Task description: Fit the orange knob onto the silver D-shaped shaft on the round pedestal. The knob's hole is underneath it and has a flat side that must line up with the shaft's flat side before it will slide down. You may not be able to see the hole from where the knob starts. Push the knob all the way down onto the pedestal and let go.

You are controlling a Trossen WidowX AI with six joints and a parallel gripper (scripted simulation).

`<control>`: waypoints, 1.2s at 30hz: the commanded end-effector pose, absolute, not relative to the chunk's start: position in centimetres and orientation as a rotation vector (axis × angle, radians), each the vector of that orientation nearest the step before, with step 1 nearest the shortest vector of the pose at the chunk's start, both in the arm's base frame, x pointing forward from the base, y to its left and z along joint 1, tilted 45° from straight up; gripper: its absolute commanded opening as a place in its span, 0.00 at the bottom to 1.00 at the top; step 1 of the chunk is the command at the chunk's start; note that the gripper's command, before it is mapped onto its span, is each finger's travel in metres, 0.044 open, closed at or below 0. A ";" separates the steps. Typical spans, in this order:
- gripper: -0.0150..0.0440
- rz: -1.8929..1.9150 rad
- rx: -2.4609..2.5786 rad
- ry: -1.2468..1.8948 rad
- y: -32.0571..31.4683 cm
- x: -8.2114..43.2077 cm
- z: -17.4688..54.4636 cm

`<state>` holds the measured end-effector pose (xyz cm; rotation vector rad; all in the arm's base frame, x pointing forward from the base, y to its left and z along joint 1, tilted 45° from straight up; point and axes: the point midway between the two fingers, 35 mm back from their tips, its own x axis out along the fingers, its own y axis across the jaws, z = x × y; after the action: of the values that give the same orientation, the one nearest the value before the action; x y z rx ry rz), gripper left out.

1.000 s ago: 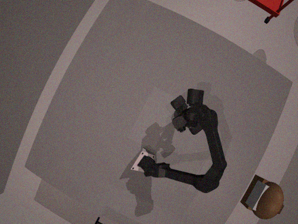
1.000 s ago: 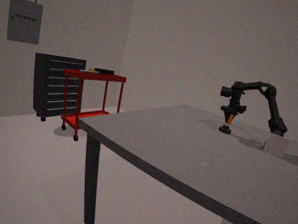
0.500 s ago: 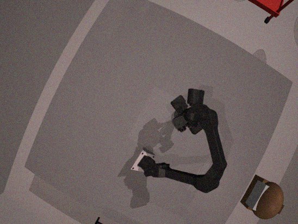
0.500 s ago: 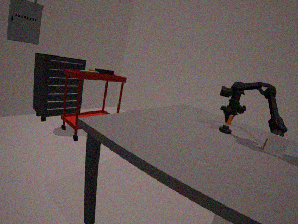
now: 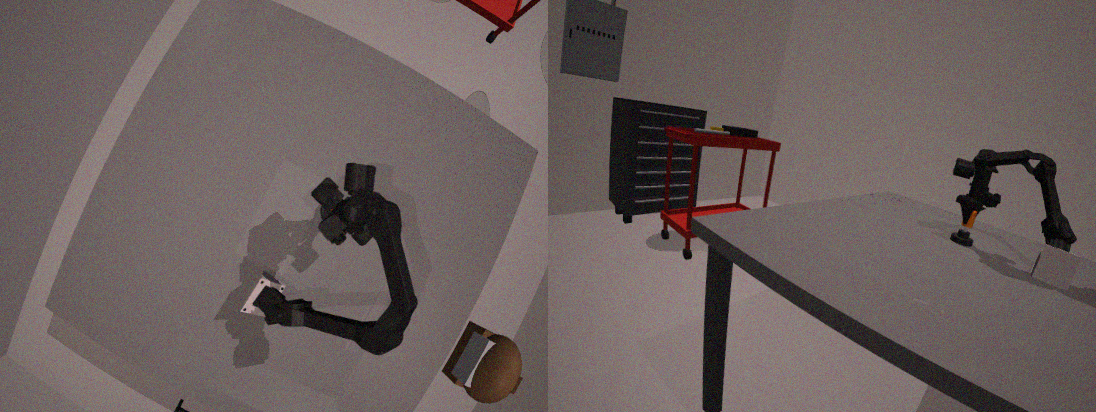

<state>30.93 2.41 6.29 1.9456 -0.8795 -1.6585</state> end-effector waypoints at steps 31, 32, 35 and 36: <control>0.25 -1.677 1.815 -0.685 2.5 31.2 6.5; 0.25 -1.679 1.785 -0.644 2.6 31.2 6.4; 0.25 -1.680 1.756 -0.605 2.6 31.2 6.3; 0.25 -1.680 1.756 -0.605 2.6 31.2 6.3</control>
<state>31.14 2.43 6.29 1.7923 -0.6594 -1.6824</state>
